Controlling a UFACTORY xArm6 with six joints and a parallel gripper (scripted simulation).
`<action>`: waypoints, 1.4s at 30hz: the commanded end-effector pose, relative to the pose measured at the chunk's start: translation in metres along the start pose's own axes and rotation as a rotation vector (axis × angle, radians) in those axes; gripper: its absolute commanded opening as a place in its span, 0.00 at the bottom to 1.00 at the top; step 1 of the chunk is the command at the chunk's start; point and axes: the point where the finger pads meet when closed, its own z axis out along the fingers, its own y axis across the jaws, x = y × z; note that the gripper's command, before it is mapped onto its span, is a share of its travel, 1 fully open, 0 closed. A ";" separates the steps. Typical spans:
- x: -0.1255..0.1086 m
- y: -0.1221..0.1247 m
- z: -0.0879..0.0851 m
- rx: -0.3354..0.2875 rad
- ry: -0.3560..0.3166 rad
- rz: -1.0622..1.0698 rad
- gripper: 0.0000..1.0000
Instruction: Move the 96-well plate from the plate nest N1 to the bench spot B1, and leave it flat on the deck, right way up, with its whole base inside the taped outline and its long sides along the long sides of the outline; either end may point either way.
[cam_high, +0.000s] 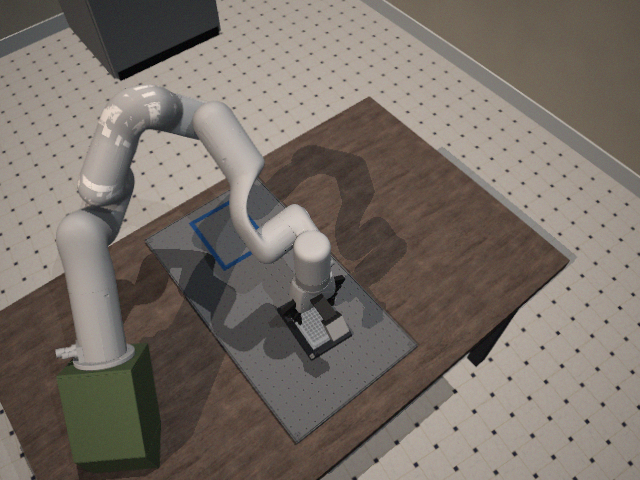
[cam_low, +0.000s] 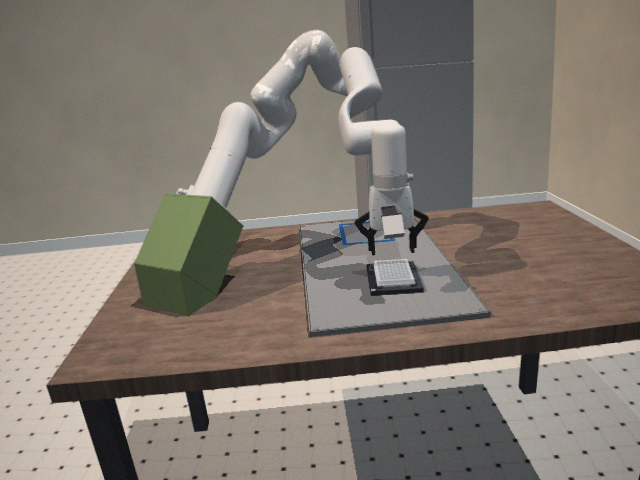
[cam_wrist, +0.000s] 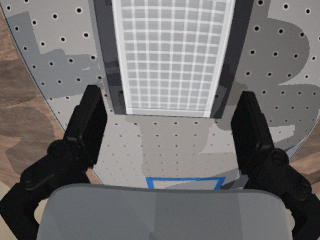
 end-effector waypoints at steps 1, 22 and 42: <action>0.000 -0.001 0.006 0.003 0.001 -0.001 1.00; 0.000 -0.001 0.029 0.003 0.001 -0.001 1.00; 0.000 -0.001 0.036 0.003 0.001 -0.001 1.00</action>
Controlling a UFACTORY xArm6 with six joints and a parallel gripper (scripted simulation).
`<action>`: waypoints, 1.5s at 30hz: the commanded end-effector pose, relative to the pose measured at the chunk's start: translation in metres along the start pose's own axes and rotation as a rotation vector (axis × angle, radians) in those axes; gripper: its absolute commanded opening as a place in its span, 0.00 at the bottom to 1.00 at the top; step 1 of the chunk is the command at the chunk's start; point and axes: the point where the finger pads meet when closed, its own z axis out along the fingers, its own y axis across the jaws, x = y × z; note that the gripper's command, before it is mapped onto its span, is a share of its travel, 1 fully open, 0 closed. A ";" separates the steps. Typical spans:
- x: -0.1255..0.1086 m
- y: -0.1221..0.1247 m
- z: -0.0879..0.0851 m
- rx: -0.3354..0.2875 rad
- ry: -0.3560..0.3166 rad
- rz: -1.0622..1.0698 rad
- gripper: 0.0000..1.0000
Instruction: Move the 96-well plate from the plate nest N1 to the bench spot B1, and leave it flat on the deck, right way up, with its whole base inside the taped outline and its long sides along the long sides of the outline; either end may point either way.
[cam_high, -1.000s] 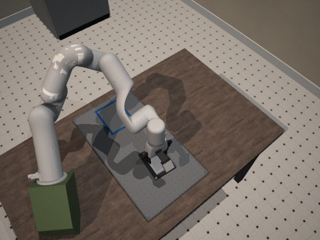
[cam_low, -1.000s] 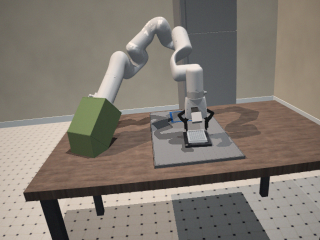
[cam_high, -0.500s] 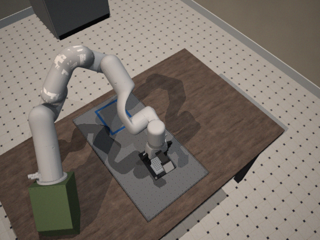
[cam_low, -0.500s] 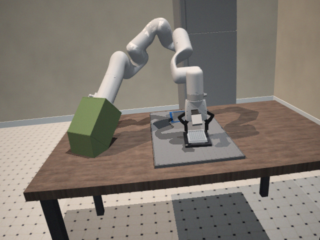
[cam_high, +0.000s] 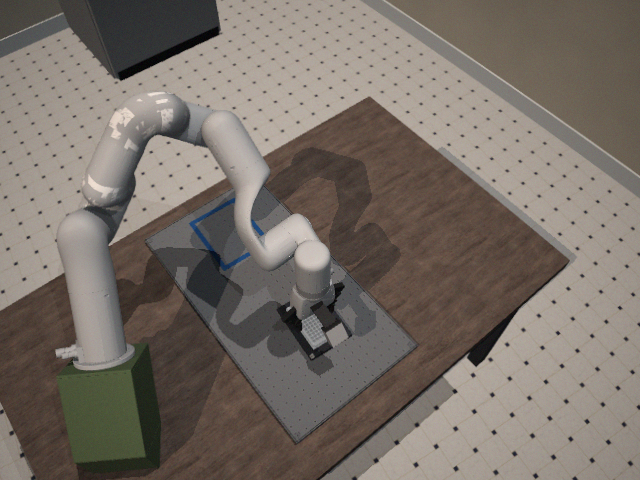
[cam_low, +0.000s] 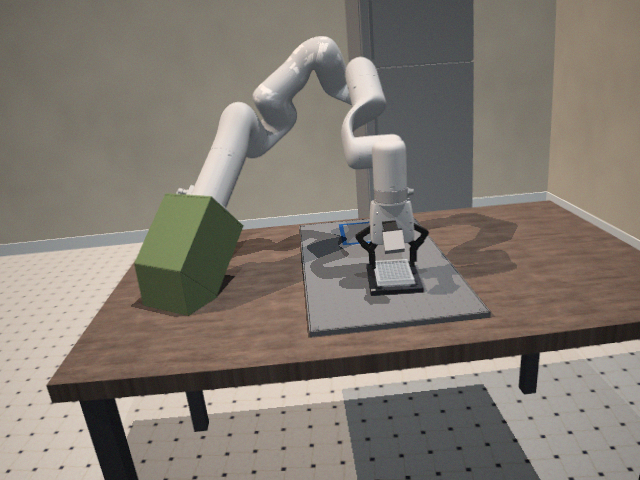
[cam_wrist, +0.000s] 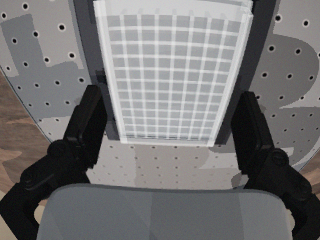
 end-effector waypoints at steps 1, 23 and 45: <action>0.000 -0.001 0.002 0.003 0.002 -0.001 1.00; 0.000 -0.001 0.014 0.003 0.002 -0.001 1.00; 0.000 -0.001 0.014 0.003 0.002 -0.001 0.00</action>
